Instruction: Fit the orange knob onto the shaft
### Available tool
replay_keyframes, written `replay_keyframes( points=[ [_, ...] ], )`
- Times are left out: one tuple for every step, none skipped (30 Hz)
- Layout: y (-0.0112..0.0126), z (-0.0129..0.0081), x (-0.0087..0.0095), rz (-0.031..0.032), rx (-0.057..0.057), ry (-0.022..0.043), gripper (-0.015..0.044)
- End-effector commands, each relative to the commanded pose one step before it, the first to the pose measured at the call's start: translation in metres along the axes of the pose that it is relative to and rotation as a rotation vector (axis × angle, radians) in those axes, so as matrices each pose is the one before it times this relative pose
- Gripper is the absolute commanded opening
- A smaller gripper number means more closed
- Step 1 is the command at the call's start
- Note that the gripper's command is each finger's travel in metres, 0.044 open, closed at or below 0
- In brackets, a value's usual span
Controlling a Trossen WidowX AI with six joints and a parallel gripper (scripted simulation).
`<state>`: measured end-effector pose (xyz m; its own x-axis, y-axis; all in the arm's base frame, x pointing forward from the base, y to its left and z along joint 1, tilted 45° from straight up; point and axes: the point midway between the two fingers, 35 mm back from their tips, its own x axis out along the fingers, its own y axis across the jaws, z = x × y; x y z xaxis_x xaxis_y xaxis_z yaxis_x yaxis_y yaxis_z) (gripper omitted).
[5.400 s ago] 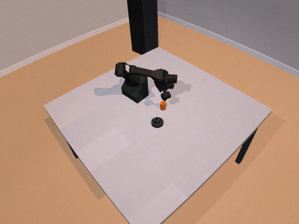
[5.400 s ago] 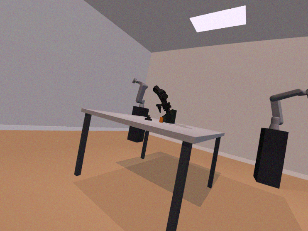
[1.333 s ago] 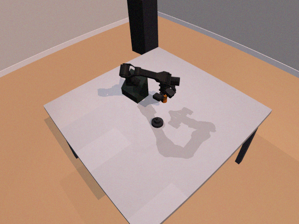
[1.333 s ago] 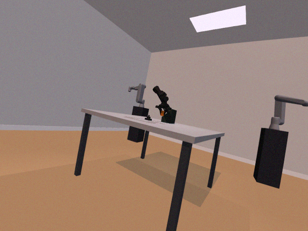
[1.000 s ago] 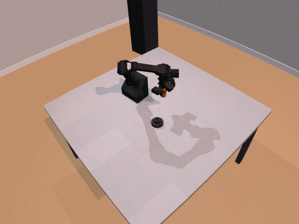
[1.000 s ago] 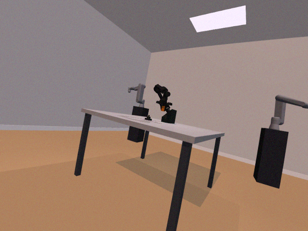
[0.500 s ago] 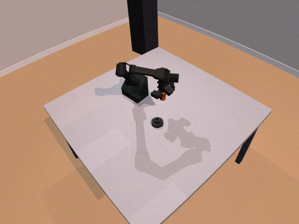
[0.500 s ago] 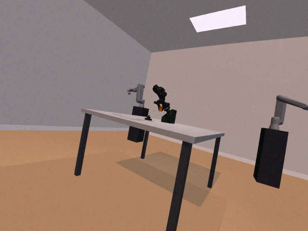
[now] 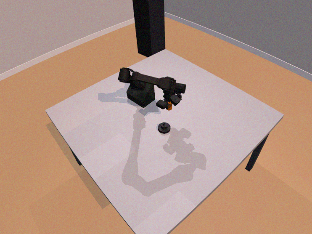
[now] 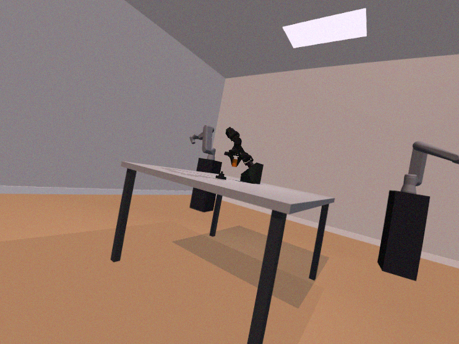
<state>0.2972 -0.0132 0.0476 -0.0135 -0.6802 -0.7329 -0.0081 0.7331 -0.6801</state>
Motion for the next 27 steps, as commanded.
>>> replay_keyframes(
  points=[
    [-0.01037, 0.00745, 0.00006, 0.00125, 0.0056, -0.01552, 0.0],
    [-0.00259, 0.00107, 0.0009, -0.00047, 0.0, -0.00044, 0.0],
    [-0.00261, 0.00105, 0.0009, -0.00054, 0.0, -0.00042, 0.0],
    [-0.00263, 0.00102, 0.00091, -0.00061, 0.0, -0.0004, 0.0],
    [-0.00265, 0.00099, 0.00092, -0.00069, 0.0001, -0.00038, 0.0],
    [-0.00267, 0.00096, 0.00092, -0.00076, 0.0001, -0.00035, 0.0],
    [-0.00269, 0.00094, 0.00093, -0.00083, 0.0001, -0.00033, 0.0],
    [-0.00272, 0.00091, 0.00094, -0.0009, 0.0001, -0.0003, 0.0],
    [-0.00274, 0.00088, 0.00094, -0.00097, 0.0001, -0.00028, 0.0],
    [-0.00276, 0.00085, 0.00095, -0.00104, 0.0001, -0.00025, 0.0],
    [-0.00278, 0.00082, 0.00096, -0.00111, 0.0001, -0.00022, 0.0],
    [-0.0028, 0.00079, 0.00096, -0.00118, 0.0001, -0.00019, 0.0],
    [-0.00282, 0.00076, 0.00097, -0.00125, 0.0001, -0.00015, 0.0],
    [-0.00284, 0.00073, 0.00098, -0.00132, 0.0001, -0.00012, 0.0],
    [-0.00285, 0.0007, 0.00098, -0.00139, 0.0001, -0.00009, 0.0],
    [-0.00287, 0.00067, 0.00099, -0.00146, 0.0001, -0.00005, 0.0],
    [-0.00289, 0.00064, 0.001, -0.00152, 0.0002, -0.00001, 0.0],
    [-0.00291, 0.0006, 0.001, -0.00159, 0.0002, 0.00002, 0.0],
    [-0.00292, 0.00057, 0.00101, -0.00166, 0.0002, 0.00006, 0.0],
    [-0.00294, 0.00054, 0.00102, -0.00172, 0.0002, 0.0001, 0.0],
    [-0.00296, 0.00051, 0.00102, -0.00178, 0.0002, 0.00014, 0.0],
    [-0.00297, 0.00048, 0.00103, -0.00185, 0.0002, 0.00019, 0.0],
    [-0.00299, 0.00045, 0.00104, -0.00191, 0.0002, 0.00023, 0.0],
    [-0.003, 0.00041, 0.00104, -0.00197, 0.0002, 0.00027, 0.0],
    [-0.00301, 0.00038, 0.00105, -0.00203, 0.0002, 0.00032, 0.0],
    [-0.00303, 0.00035, 0.00105, -0.00209, 0.0002, 0.00037, 0.0],
    [-0.00249, 0.00026, 0.00087, -0.00176, 0.0002, 0.00034, 0.0]
  ],
)
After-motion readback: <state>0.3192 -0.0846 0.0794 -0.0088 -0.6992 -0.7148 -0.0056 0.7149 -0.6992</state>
